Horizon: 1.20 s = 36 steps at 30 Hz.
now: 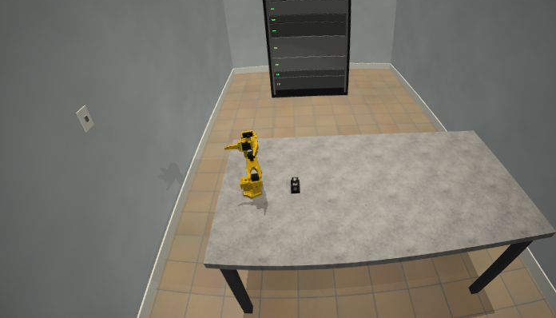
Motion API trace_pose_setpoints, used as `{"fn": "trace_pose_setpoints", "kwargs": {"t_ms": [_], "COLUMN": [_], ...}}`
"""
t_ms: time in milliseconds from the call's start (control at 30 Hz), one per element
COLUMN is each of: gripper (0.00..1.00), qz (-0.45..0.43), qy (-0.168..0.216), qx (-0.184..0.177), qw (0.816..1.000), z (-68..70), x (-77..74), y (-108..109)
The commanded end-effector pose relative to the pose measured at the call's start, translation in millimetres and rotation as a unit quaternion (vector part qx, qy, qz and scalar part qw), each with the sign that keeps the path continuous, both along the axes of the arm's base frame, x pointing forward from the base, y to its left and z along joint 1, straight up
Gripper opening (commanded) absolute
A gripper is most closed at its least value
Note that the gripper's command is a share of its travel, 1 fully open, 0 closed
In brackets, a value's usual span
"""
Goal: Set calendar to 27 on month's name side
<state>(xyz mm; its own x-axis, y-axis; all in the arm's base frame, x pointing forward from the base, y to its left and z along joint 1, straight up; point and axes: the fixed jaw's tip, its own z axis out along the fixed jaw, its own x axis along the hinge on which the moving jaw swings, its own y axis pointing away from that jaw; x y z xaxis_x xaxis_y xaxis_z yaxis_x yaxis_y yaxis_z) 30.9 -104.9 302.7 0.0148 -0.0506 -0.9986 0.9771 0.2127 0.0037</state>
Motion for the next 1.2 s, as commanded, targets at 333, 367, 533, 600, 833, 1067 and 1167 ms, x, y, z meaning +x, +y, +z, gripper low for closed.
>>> {"fn": "trace_pose_setpoints", "kwargs": {"t_ms": [333,367,533,600,833,1067,1167], "gripper": [1.00,1.00,1.00,1.00,0.89,0.67,0.59], "qz": [0.000,0.000,0.000,0.000,0.000,0.000,0.000], "qy": [0.000,0.000,0.000,0.000,-0.006,-0.016,-0.020], "qx": [0.000,0.000,0.000,0.000,-0.023,-0.071,-0.088], "qw": [1.000,1.000,1.000,1.000,1.000,0.997,0.996], "z": [0.1,0.1,0.1,0.1,3.6,9.5,11.3], "x": [-0.1,-0.1,-0.1,-0.1,-2.0,-5.9,-7.4], "y": [-0.1,-0.1,-0.1,0.0,8.5,26.7,33.5]}}
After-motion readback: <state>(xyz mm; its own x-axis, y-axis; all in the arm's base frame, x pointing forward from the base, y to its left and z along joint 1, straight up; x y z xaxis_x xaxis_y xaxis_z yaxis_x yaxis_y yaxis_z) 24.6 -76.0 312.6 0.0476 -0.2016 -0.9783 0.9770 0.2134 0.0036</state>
